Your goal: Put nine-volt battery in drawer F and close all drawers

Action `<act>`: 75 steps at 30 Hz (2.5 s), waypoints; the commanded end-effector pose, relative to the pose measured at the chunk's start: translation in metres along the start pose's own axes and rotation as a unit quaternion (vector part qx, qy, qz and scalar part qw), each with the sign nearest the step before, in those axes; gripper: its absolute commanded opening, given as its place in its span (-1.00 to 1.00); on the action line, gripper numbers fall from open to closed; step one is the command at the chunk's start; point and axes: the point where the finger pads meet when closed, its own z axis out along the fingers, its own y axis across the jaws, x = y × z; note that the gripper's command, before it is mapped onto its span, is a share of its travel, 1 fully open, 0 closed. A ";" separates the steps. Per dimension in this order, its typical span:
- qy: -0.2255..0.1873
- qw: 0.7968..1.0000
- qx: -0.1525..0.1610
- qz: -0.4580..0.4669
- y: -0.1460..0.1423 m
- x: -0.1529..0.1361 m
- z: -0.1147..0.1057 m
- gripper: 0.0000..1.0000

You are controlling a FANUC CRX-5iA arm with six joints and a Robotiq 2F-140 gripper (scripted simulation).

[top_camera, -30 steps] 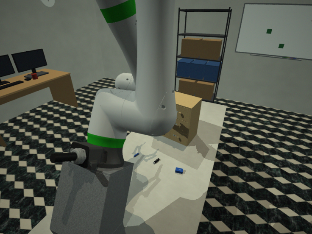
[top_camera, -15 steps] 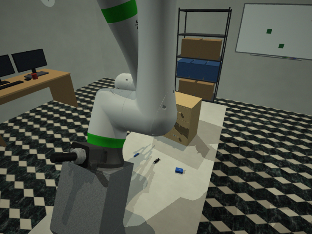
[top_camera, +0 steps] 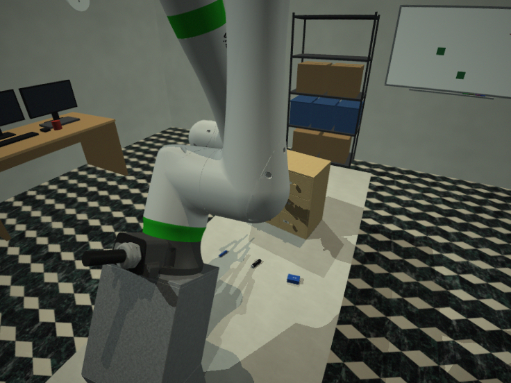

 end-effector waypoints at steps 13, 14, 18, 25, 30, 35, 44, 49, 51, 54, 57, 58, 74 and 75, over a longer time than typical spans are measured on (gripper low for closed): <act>0.000 1.000 0.000 0.000 0.001 0.007 0.025 -0.60; 0.000 1.000 0.000 0.000 0.001 0.008 0.027 -0.60; 0.000 1.000 0.000 0.000 0.002 0.009 0.032 -0.60; 0.000 1.000 0.000 0.000 0.002 0.010 0.035 -0.60; 0.000 1.000 0.000 0.000 0.002 0.010 0.035 -0.60; 0.000 1.000 0.000 0.000 0.002 0.010 0.035 -0.60; 0.000 1.000 0.000 0.000 0.002 0.010 0.035 -0.60; 0.000 1.000 0.000 0.000 0.002 0.010 0.035 -0.60; 0.000 1.000 0.000 0.000 0.002 0.010 0.035 -0.60; 0.000 1.000 0.000 0.000 0.002 0.011 0.036 -0.60; 0.000 1.000 0.000 0.000 0.002 0.013 0.038 -0.60; 0.000 1.000 0.000 0.000 0.002 0.014 0.038 -0.60; 0.000 1.000 0.000 0.000 0.002 0.030 0.055 -0.60; 0.000 1.000 0.000 0.000 0.002 0.031 0.056 -0.60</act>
